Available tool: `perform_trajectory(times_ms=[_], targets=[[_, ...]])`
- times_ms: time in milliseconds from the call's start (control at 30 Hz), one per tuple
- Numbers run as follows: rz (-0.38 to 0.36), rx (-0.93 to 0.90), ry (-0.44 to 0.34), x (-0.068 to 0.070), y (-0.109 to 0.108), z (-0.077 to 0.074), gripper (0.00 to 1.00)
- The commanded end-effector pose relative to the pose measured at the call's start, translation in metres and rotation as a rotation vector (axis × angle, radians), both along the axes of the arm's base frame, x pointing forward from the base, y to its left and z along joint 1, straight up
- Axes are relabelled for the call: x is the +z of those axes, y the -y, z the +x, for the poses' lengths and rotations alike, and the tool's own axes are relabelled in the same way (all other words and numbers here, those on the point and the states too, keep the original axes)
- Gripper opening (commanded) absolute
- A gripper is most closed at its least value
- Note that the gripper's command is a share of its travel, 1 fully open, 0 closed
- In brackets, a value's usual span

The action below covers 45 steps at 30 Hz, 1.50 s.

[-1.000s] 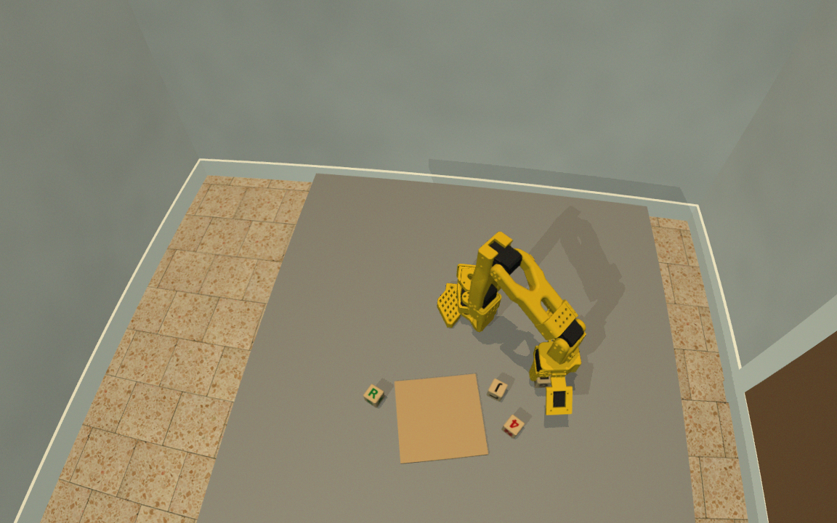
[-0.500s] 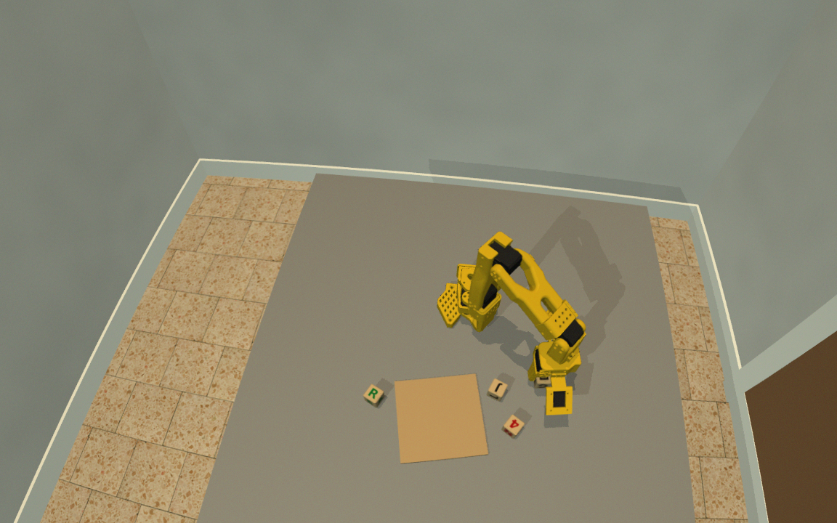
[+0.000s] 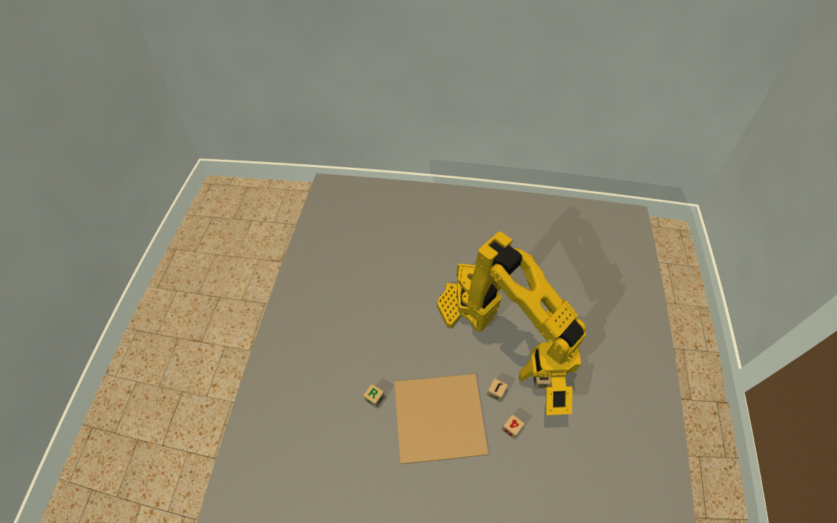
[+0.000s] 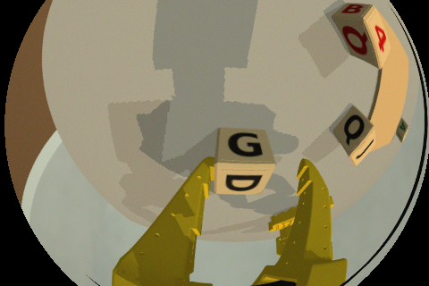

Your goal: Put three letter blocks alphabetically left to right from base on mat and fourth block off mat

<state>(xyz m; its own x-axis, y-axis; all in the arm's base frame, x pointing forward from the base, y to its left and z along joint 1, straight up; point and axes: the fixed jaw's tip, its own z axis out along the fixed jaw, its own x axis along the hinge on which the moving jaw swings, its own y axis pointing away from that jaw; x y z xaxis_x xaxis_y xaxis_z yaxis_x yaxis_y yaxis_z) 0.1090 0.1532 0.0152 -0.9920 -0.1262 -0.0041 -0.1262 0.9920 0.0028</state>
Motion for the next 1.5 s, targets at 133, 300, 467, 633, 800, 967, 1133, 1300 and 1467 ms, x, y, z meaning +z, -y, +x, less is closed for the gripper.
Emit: perform_trajectory(times_ms=[133,300,467,633,800,967,1133,1300,1467], targets=[[0.043,0.001,0.031,0.008,-0.007,0.004,0.33],[0.043,0.001,0.031,0.008,-0.007,0.004,0.33],[0.043,0.001,0.031,0.015,-0.007,0.005,0.33],[0.043,0.001,0.031,0.030,-0.008,0.005,0.33],[0.043,0.001,0.031,0.041,-0.008,0.005,0.33],[0.043,0.001,0.031,0.058,-0.006,0.003,0.33],[0.043,0.001,0.031,0.067,-0.004,0.002,0.33],[0.043,0.001,0.031,0.068,-0.004,0.002,0.33],[0.043,0.001,0.031,0.068,-0.004,0.002,0.33]])
